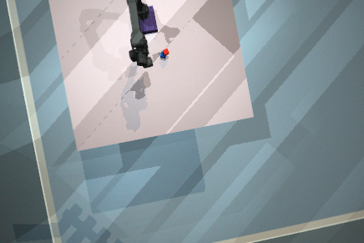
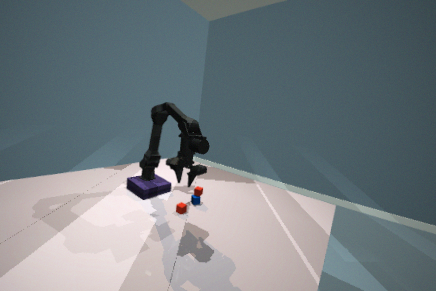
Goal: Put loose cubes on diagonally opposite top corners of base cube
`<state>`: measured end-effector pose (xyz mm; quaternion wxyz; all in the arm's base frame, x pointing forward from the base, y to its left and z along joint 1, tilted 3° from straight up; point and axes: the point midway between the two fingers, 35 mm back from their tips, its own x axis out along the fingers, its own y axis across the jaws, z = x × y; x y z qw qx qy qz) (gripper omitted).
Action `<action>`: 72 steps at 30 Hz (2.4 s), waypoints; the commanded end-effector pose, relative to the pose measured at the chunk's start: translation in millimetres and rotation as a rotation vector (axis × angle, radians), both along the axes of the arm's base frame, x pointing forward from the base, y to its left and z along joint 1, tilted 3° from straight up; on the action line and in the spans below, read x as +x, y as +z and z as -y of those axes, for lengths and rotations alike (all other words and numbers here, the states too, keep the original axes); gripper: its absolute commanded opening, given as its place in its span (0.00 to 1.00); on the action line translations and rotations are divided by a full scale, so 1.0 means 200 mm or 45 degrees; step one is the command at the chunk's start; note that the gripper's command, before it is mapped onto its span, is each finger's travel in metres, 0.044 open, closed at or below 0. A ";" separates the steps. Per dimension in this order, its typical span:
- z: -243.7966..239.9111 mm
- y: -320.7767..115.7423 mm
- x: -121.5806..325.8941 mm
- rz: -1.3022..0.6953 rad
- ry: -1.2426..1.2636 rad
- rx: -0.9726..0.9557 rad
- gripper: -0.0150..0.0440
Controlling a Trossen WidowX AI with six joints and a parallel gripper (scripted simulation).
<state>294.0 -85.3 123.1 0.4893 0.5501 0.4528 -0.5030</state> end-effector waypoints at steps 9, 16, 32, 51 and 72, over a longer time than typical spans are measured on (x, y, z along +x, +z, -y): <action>-0.01 -0.30 0.01 -0.009 0.009 0.005 0.70; -0.01 -0.37 0.02 -0.009 0.009 0.005 0.70; -0.01 -0.48 0.03 -0.009 0.009 0.005 0.70; -0.01 -0.52 0.03 -0.009 0.009 0.005 0.43; 0.00 -0.20 0.04 -0.008 0.009 0.005 0.43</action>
